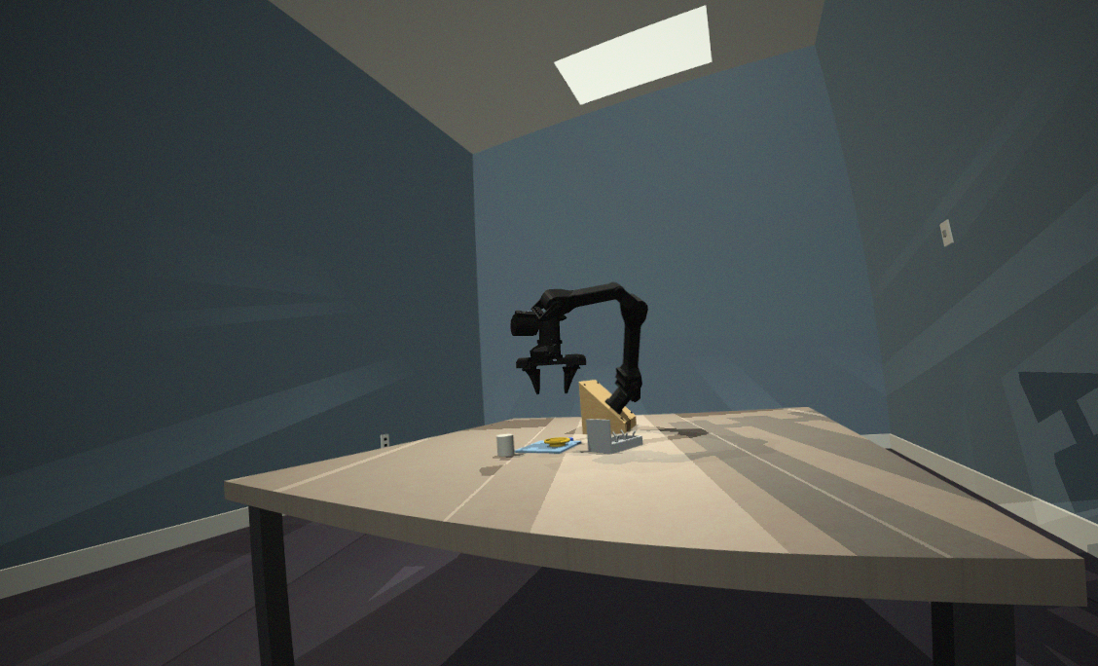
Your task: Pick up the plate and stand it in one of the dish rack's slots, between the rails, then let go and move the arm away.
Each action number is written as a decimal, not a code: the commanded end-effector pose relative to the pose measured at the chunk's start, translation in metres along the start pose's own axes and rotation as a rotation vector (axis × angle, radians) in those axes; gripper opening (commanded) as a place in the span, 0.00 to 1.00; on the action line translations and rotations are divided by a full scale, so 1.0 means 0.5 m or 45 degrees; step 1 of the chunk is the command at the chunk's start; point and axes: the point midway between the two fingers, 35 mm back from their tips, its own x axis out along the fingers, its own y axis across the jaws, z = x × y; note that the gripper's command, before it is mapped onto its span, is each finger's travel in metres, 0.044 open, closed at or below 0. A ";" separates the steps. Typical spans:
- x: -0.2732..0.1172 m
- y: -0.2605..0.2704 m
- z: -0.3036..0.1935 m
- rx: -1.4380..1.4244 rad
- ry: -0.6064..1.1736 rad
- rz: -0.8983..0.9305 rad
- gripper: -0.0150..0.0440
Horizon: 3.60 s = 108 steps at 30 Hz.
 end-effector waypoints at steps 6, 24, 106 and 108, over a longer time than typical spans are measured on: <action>0.156 0.009 -0.023 0.006 0.033 0.029 0.93; 0.204 0.008 -0.023 0.006 0.032 0.028 0.93; -0.029 -0.020 0.011 0.008 0.033 0.020 0.25; -0.043 -0.020 0.011 0.008 0.033 0.021 0.25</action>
